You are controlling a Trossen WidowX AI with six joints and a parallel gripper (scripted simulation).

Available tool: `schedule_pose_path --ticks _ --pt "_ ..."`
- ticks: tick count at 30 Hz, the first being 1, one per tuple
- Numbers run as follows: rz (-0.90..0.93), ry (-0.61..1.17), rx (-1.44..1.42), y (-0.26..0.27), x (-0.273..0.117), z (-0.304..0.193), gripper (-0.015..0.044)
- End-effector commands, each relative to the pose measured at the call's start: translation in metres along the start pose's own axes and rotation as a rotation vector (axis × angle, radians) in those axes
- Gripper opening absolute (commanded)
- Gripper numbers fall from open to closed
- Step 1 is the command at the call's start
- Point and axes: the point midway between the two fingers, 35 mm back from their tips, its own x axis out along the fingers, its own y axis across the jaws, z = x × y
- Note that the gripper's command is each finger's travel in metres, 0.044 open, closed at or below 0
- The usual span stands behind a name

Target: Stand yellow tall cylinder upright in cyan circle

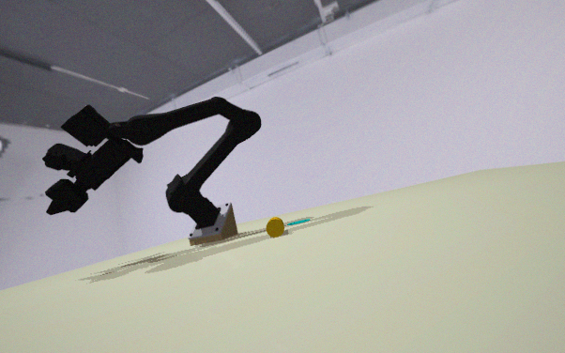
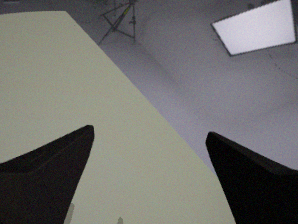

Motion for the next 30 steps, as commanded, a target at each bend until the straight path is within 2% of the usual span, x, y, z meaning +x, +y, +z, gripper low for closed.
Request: schedule_pose_path --ticks 1,4,16,30 --pt "0.005 0.005 0.001 0.001 0.000 0.000 0.0374" --pt "0.077 0.069 0.017 0.019 0.003 -0.006 0.0309" --pt "0.389 0.411 0.007 0.111 -0.013 -0.038 0.0309" --pt "0.607 0.706 -0.182 0.189 -0.088 -0.079 0.0309"
